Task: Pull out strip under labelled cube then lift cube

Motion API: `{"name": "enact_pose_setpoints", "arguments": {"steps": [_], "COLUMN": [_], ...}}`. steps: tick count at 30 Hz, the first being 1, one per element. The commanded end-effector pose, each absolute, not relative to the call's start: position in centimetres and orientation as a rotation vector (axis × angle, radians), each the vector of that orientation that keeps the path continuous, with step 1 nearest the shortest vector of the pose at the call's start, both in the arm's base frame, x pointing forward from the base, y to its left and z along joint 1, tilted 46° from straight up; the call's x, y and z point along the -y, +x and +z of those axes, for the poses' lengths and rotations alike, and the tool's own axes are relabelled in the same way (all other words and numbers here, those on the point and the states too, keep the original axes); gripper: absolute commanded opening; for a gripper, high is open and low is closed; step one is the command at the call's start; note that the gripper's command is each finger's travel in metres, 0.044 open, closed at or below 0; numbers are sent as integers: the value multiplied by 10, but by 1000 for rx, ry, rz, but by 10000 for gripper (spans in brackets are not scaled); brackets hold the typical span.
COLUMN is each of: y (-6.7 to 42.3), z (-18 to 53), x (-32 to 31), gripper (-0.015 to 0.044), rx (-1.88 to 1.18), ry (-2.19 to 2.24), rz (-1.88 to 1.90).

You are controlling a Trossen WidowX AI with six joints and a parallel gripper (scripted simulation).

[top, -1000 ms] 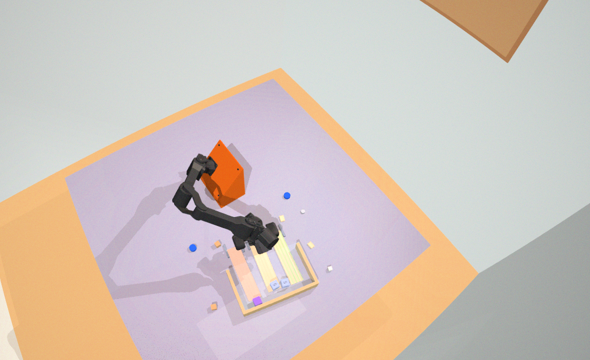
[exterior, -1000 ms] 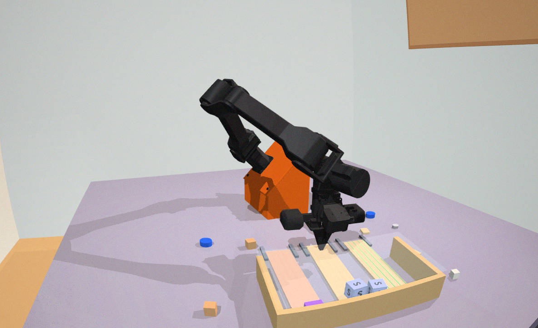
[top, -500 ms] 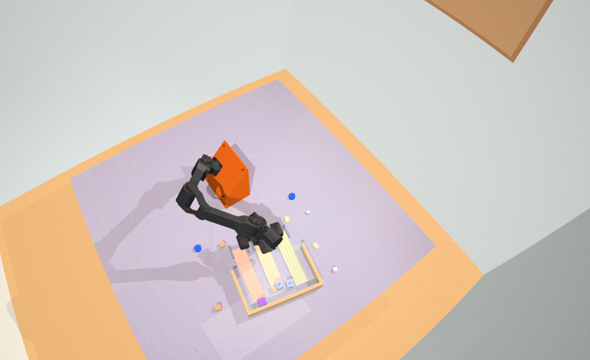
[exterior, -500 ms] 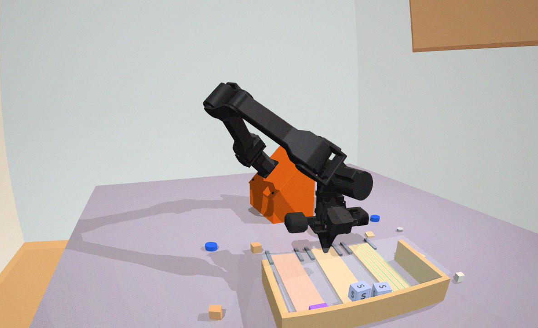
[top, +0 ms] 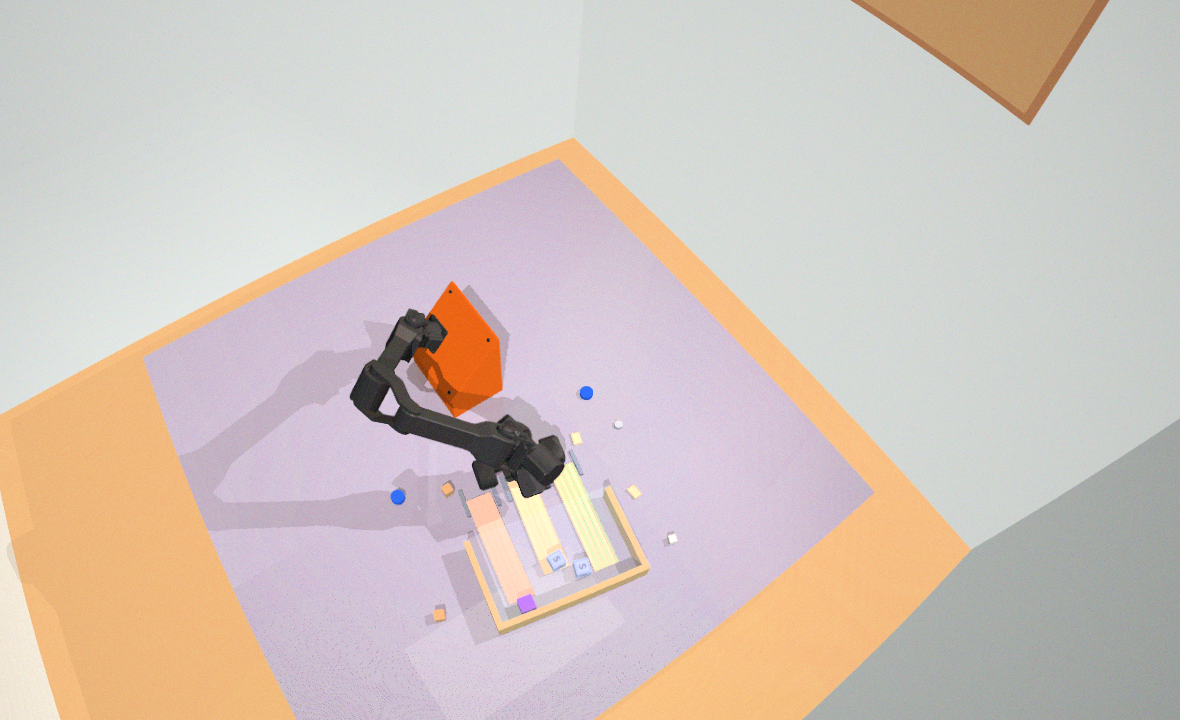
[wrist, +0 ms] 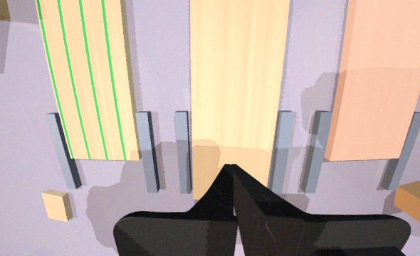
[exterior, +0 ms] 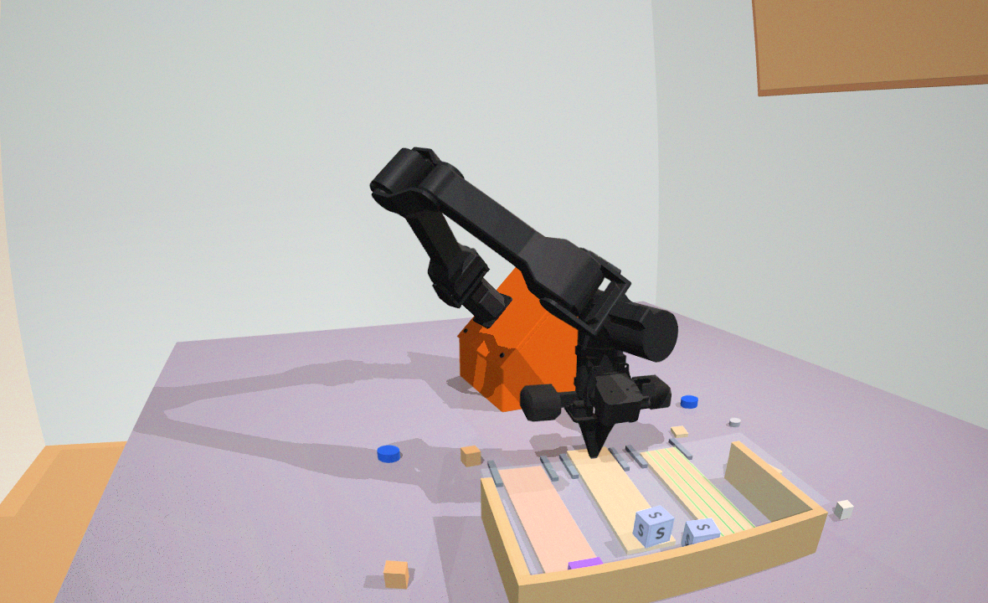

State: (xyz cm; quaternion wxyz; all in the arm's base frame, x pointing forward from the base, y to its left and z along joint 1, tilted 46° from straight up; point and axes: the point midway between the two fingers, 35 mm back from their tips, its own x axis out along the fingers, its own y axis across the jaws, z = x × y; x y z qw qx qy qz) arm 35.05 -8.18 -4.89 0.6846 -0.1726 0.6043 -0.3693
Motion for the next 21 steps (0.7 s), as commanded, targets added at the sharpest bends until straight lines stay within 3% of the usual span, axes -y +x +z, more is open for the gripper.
{"name": "enact_pose_setpoints", "arguments": {"steps": [1, 21], "y": [341, 311], "z": [-53, -60], "x": [82, 77], "gripper": [0, 0], "rx": [-1368, -1369], "ry": [-391, -392], "rz": [-832, -832]}}
